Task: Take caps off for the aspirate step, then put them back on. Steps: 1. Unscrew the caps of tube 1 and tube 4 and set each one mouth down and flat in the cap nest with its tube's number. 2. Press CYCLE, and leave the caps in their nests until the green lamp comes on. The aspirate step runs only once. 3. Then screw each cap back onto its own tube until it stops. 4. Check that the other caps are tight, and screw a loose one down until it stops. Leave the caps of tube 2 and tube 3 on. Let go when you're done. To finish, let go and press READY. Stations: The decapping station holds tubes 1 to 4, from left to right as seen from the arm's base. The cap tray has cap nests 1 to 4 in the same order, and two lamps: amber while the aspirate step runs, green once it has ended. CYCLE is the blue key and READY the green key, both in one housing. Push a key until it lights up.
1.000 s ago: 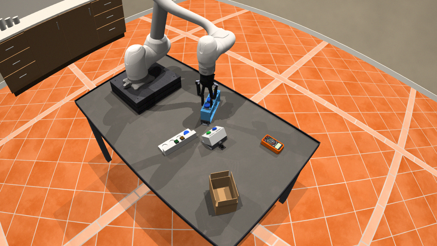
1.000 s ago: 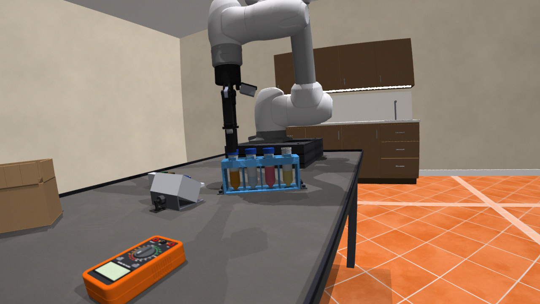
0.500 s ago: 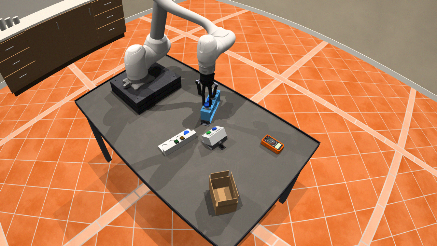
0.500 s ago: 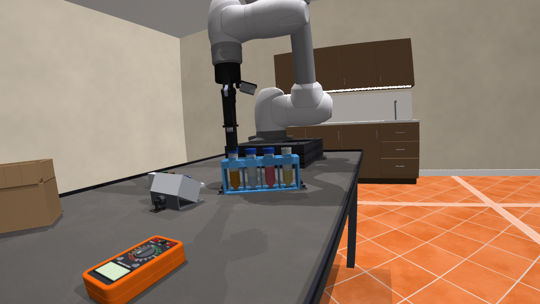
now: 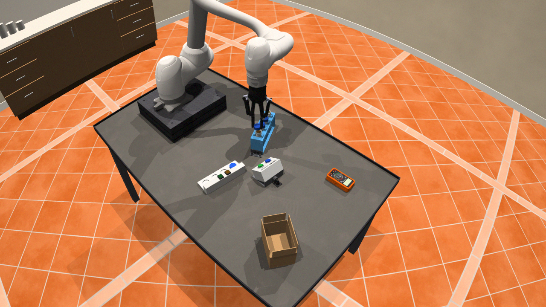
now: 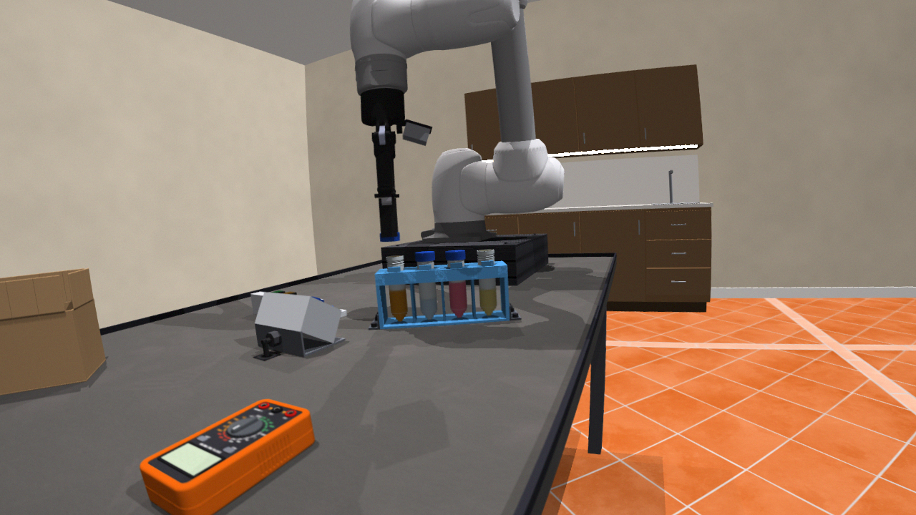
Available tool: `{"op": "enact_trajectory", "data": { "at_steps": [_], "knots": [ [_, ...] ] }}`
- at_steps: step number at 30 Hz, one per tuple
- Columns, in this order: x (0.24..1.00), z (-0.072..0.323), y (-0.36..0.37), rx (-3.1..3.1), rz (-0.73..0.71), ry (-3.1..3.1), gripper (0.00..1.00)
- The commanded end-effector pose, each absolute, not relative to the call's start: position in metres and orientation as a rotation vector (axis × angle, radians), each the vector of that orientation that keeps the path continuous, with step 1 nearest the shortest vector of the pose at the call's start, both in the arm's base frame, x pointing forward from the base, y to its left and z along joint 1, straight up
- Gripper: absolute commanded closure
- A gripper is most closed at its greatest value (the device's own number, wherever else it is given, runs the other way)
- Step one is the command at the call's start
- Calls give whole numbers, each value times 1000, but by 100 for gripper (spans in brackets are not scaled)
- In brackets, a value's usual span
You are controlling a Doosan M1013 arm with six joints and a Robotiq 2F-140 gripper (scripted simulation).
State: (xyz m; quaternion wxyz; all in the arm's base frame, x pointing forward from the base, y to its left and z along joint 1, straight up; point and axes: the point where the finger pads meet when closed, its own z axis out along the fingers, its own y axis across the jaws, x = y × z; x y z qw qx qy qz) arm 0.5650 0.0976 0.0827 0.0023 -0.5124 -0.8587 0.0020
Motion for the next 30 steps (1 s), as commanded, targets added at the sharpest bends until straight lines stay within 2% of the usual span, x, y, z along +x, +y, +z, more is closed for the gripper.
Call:
{"op": "enact_trajectory", "data": {
  "at_steps": [1,3,13,30],
  "knots": [
    [563,83,68,-1216,-2,-2889,70],
    [563,83,68,-1216,-2,-2889,70],
    [557,83,0,-249,-6,-3126,70],
    [546,82,-124,-249,-5,-3126,70]
  ]
}}
